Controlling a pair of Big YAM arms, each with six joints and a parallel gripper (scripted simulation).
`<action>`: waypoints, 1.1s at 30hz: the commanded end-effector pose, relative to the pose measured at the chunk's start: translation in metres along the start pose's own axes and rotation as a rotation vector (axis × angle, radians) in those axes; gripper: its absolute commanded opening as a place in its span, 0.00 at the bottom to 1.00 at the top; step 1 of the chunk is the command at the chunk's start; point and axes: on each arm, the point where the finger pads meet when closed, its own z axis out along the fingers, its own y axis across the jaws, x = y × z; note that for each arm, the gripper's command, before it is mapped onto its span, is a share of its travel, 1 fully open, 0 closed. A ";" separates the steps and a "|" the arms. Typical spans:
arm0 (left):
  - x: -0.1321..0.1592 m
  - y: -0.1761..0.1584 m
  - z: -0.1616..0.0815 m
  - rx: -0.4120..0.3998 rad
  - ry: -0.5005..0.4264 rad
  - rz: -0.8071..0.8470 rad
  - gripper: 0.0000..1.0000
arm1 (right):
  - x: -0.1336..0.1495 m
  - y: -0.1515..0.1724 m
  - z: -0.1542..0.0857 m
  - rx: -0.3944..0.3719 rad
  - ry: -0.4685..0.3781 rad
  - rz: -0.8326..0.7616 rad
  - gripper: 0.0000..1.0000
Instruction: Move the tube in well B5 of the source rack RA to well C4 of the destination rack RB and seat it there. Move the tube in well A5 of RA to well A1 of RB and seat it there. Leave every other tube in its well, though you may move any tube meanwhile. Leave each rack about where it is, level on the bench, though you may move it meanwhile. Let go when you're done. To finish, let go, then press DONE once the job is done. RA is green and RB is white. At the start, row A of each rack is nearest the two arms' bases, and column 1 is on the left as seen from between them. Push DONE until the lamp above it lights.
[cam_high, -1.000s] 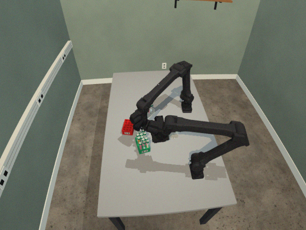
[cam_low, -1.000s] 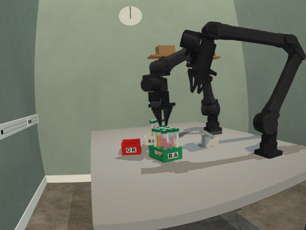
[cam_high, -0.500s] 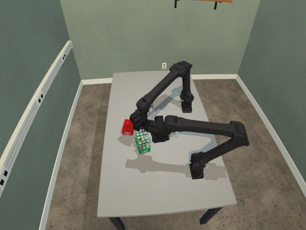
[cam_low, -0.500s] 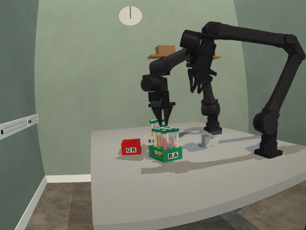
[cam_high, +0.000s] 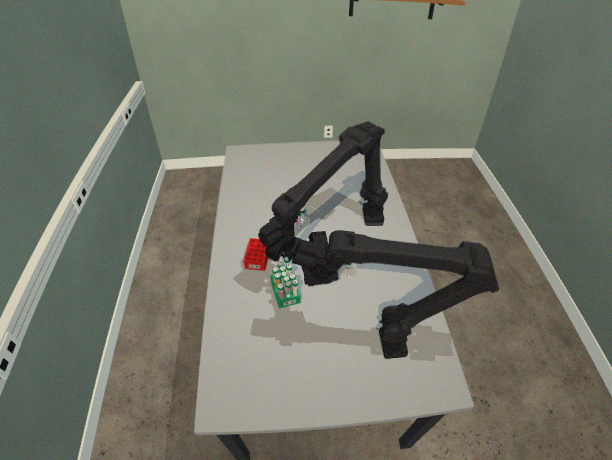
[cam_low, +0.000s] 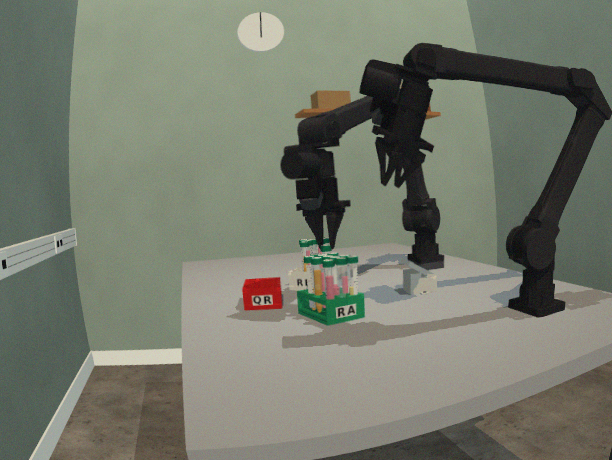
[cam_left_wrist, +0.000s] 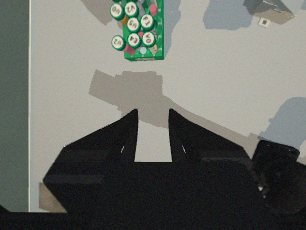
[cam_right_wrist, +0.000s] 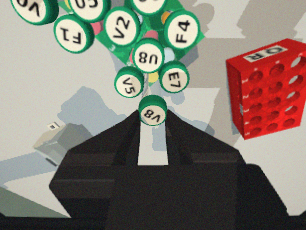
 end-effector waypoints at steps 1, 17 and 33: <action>-0.009 0.009 -0.012 -0.032 -0.015 0.012 0.30 | -0.015 -0.015 -0.051 0.030 -0.088 0.006 0.00; -0.009 0.009 -0.012 -0.032 -0.015 0.012 0.30 | -0.013 -0.014 -0.067 0.030 -0.089 0.006 0.00; -0.009 0.009 -0.012 -0.032 -0.015 0.012 0.30 | -0.012 -0.014 -0.082 0.030 -0.089 0.006 0.00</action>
